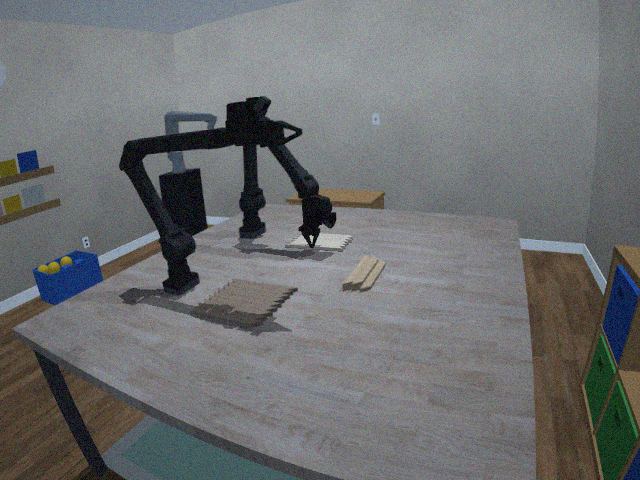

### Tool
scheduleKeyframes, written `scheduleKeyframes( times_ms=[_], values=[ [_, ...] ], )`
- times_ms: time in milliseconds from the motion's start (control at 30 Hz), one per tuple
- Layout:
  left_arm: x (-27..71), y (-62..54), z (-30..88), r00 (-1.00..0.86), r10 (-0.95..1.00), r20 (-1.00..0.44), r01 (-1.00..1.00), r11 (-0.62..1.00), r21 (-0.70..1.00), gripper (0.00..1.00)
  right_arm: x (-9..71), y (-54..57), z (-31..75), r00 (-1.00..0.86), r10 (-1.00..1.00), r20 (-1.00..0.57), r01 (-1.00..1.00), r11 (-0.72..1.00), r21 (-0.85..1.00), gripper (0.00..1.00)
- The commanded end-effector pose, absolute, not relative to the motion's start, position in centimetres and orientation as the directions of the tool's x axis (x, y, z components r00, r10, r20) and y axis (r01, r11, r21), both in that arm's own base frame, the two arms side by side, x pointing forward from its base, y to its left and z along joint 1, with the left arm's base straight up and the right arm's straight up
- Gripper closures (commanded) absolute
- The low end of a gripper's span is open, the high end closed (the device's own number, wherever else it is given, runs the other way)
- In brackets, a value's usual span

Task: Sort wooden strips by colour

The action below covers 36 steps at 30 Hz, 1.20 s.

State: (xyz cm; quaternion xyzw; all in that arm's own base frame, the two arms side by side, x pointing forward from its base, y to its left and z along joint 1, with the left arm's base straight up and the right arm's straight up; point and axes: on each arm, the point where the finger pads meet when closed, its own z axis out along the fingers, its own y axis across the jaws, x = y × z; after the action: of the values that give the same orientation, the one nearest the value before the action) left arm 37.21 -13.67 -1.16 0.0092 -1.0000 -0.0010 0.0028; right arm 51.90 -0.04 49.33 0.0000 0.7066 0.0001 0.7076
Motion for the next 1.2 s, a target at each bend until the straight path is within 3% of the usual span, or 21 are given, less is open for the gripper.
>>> scheduleKeyframes(
  times_ms=[0, 533, 567, 600, 633, 1067, 1167],
  values=[
    [40.2, -14.2, 3.1, -0.997, -0.045, -0.07, -0.043, 0.999, -0.028, 0.99, 52.2, -0.7, 51.9, 0.043, -0.011, -0.999, 0.011, 1.0, -0.011, 0.99],
    [37.3, -13.3, 0.6, -1.0, -0.018, 0.008, -0.018, 1.0, 0.003, 0.99, 52.3, -0.7, 50.7, 0.027, -0.011, -1.0, 0.011, 1.0, -0.011, 0.99],
    [39.9, -13.7, 2.4, -0.998, -0.022, -0.064, -0.021, 1.0, -0.022, 0.99, 52.3, -0.7, 49.9, 0.021, -0.011, -1.0, 0.012, 1.0, -0.011, 0.99],
    [41.8, -14.2, 4.8, -0.991, -0.023, -0.132, -0.017, 0.999, -0.046, 0.99, 50.8, -0.7, 55.7, 0.123, -0.012, -0.992, 0.012, 1.0, -0.011, 0.99],
    [42.0, -14.1, 4.9, -0.99, -0.023, -0.139, -0.016, 0.999, -0.048, 0.99, 52.3, -0.7, 49.9, 0.016, -0.011, -1.0, 0.012, 1.0, -0.011, 0.99],
    [45.0, -13.6, 6.8, -0.966, -0.02, -0.257, 0.001, 0.997, -0.083, 0.99, 52.3, -0.7, 49.9, 0.015, -0.011, -1.0, 0.012, 1.0, -0.011, 0.99],
    [47.4, -13.3, 10.4, -0.928, -0.023, -0.372, 0.018, 0.994, -0.108, 0.99, 52.3, -0.7, 49.9, 0.015, -0.011, -1.0, 0.012, 1.0, -0.011, 0.99]
  ],
)
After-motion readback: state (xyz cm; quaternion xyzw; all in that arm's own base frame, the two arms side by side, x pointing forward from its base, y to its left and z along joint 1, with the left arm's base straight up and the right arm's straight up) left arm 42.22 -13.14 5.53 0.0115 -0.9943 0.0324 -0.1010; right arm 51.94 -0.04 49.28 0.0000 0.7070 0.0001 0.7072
